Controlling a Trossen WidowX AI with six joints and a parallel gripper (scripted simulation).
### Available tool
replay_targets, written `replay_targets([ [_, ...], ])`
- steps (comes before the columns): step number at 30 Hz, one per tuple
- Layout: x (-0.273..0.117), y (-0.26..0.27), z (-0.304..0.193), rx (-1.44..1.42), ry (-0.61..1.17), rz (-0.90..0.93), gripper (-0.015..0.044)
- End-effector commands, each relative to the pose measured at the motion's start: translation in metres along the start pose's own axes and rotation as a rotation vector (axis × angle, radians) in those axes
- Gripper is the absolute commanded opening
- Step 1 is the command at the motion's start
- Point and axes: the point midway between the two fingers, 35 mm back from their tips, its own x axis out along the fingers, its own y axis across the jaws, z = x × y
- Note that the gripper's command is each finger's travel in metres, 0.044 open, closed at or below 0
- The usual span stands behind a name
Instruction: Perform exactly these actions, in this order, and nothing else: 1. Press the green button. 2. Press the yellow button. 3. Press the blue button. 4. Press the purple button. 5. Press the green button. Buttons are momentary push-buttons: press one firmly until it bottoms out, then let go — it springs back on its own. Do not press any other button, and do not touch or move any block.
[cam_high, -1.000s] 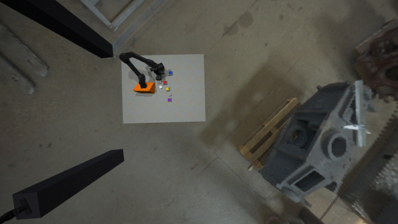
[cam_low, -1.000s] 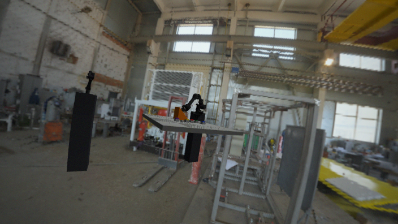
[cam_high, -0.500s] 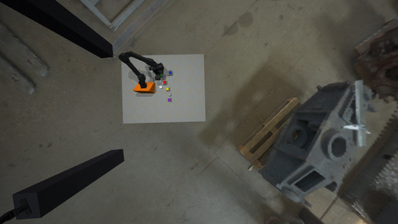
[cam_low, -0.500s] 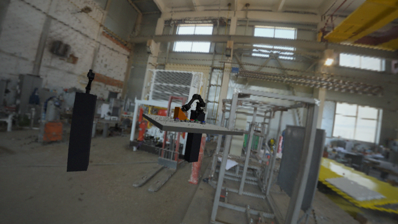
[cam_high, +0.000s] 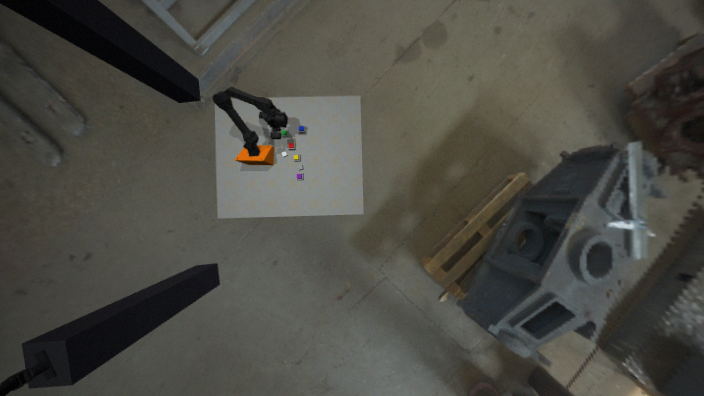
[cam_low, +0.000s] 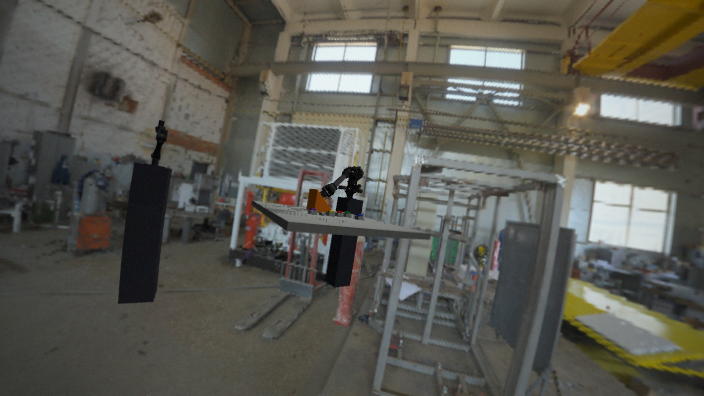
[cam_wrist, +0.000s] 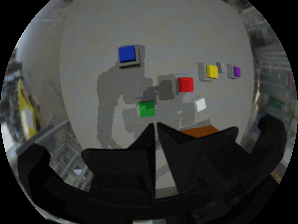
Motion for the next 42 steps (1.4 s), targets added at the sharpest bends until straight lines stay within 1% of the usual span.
replay_targets([
  [1, -0.003, -0.021, 0.020, 0.015, -0.005, -0.016, 0.0020],
  [6, -0.006, -0.077, 0.052, 0.049, -0.009, -0.034, 0.0020],
  [13, -0.004, -0.151, 0.076, 0.007, -0.003, -0.016, 0.0020],
  [16, -0.002, -0.172, 0.079, -0.007, -0.002, -0.007, 0.0020],
  [21, 0.001, -0.176, 0.079, -0.009, -0.002, -0.005, 0.0020],
  [22, 0.009, -0.176, 0.080, -0.009, -0.003, -0.006, 0.0020],
  [25, 0.051, -0.176, 0.080, -0.010, -0.003, -0.004, 0.0020],
  [26, 0.058, -0.176, 0.079, -0.010, -0.003, -0.003, 0.0020],
  [42, 0.077, -0.176, 0.080, -0.010, -0.003, -0.003, 0.0020],
])
